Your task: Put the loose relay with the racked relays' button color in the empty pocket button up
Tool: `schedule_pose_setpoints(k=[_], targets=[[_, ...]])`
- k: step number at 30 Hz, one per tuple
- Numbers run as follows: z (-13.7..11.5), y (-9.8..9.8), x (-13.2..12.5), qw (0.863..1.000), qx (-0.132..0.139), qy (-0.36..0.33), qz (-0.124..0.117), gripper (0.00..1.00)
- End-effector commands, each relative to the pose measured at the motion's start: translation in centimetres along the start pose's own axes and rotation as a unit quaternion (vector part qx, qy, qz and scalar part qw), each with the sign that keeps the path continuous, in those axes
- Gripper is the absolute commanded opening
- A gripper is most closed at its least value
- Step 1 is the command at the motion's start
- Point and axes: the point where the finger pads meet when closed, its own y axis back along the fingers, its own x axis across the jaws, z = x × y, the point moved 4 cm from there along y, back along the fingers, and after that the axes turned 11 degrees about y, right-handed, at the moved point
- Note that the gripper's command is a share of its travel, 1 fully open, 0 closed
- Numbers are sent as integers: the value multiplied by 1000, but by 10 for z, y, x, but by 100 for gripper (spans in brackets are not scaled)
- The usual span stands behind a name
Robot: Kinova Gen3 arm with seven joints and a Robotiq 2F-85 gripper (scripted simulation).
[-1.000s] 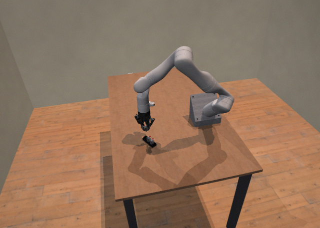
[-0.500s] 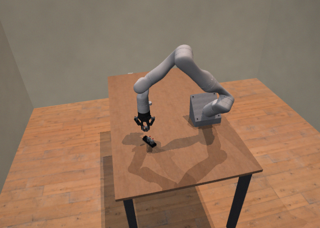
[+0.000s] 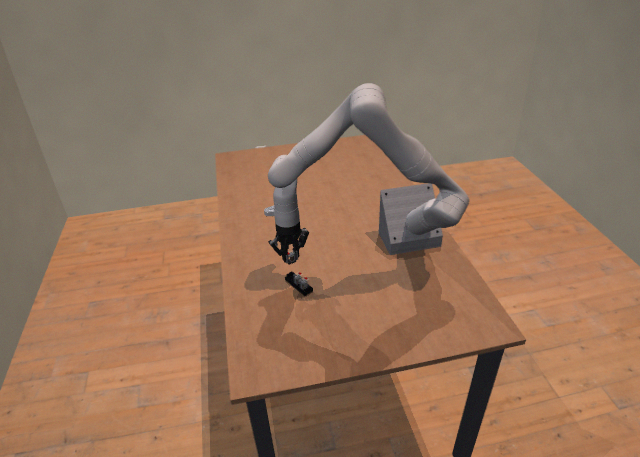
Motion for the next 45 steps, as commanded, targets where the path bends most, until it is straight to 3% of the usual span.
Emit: schedule_pose_setpoints(k=[1, 8, 22, 45], targets=[[-2, 2, 1, 1000, -1, 29, -4, 0], [-2, 2, 1, 996, -1, 88, -4, 0], [-2, 0, 1, 996, -1, 92, -4, 0], [-2, -32, 1, 996, -1, 92, -4, 0]])
